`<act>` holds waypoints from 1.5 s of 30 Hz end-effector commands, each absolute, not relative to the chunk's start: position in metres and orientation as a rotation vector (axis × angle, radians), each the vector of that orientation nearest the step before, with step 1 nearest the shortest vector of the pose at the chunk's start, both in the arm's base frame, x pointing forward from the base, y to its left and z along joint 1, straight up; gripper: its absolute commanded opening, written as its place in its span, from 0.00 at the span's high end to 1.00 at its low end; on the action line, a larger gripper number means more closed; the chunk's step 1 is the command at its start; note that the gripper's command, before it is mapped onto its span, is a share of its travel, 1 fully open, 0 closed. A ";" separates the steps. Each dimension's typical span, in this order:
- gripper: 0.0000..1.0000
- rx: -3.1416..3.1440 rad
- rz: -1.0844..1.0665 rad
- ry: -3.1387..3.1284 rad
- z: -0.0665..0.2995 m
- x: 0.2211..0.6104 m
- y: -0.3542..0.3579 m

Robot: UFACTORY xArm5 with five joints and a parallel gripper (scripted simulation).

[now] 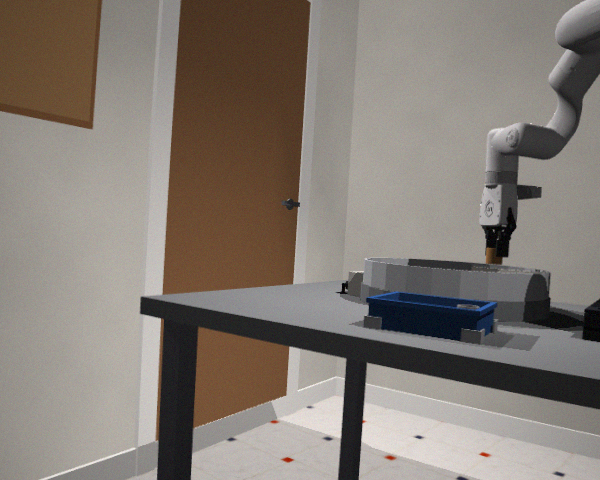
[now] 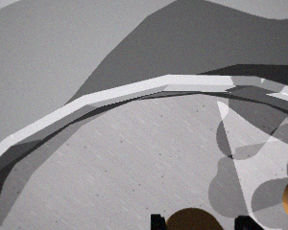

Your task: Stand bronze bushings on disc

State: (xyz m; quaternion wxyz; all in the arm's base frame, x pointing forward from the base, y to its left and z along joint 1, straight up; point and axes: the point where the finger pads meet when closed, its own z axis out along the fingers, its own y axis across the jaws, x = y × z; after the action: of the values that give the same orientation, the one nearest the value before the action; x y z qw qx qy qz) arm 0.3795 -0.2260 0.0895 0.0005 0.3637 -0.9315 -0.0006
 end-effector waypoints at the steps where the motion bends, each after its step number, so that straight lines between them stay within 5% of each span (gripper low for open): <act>1: 1.00 1.143 0.004 -2.928 0.091 0.381 -0.227; 45: 1.00 1.143 0.004 -2.928 0.053 0.381 -0.227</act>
State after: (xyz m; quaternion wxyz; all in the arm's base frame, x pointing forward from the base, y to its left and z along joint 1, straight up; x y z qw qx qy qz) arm 0.3793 -0.2259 0.0592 0.0006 0.3637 -0.9315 -0.0008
